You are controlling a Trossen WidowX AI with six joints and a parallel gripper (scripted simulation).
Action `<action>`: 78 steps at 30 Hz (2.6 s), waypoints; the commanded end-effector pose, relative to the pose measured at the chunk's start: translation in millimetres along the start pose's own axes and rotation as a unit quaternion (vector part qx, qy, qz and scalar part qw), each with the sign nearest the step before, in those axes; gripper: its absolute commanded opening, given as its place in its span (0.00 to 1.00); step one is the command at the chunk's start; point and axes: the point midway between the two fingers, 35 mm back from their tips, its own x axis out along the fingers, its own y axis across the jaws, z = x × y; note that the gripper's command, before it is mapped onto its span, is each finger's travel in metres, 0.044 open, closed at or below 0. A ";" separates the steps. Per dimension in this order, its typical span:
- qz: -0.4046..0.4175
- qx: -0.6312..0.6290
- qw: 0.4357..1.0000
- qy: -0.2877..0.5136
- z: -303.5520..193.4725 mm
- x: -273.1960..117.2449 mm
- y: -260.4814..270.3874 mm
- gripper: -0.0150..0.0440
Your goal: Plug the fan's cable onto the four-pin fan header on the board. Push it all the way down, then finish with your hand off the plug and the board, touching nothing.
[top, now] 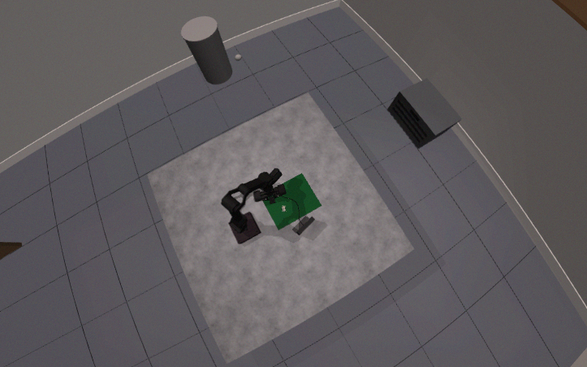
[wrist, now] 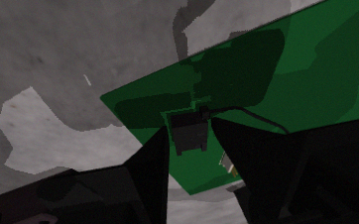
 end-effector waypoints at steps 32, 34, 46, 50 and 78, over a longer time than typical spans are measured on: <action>0.000 0.001 1.000 0.002 -10.5 -42.4 -0.6 0.25; 0.000 0.001 1.000 0.003 -12.4 -48.7 -0.2 0.25; 0.002 0.063 0.998 -0.003 -17.1 -66.3 -4.6 0.25; 0.005 0.132 0.991 -0.009 -16.3 -66.9 -11.8 0.25; 0.041 0.578 0.814 -0.045 -16.7 -69.0 -65.0 0.25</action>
